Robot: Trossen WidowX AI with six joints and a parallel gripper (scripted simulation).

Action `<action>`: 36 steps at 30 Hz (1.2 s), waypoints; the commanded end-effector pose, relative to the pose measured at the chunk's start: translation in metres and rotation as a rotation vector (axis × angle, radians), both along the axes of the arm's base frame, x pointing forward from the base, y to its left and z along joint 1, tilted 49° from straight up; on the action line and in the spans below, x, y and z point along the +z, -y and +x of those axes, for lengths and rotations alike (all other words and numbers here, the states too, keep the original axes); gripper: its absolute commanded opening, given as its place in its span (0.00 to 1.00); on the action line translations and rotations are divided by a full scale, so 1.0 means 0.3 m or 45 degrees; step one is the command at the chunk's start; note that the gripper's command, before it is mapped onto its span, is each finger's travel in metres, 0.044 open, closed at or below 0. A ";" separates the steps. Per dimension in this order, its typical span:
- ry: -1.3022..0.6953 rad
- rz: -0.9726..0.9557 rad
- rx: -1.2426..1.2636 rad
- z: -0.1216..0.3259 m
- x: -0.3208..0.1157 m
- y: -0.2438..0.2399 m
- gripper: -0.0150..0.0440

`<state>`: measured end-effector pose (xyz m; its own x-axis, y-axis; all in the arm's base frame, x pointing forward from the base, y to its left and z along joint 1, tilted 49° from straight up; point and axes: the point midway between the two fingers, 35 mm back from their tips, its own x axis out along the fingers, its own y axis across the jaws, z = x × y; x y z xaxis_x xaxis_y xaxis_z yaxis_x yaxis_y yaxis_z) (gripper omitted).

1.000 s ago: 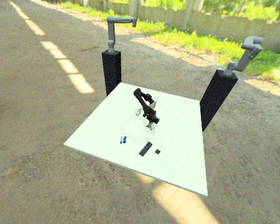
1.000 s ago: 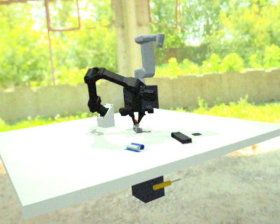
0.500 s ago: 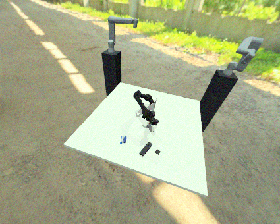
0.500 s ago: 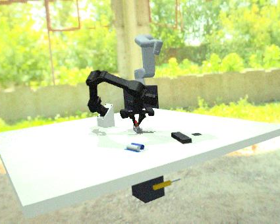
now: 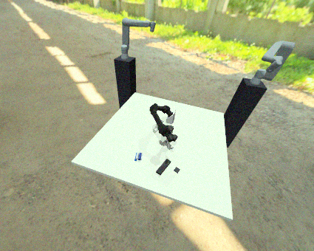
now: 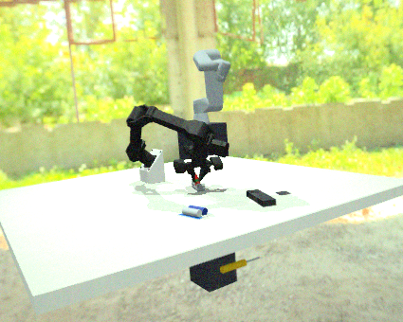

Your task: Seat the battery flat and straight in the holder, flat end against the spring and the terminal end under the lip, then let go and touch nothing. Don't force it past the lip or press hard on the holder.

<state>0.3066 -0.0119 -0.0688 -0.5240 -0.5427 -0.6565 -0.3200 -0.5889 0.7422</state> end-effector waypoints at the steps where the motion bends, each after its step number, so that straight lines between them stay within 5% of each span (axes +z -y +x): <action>1: -0.016 0.010 -0.011 0.006 -0.004 -0.004 0.37; 36: -0.032 -0.001 -0.015 0.062 0.002 0.018 0.37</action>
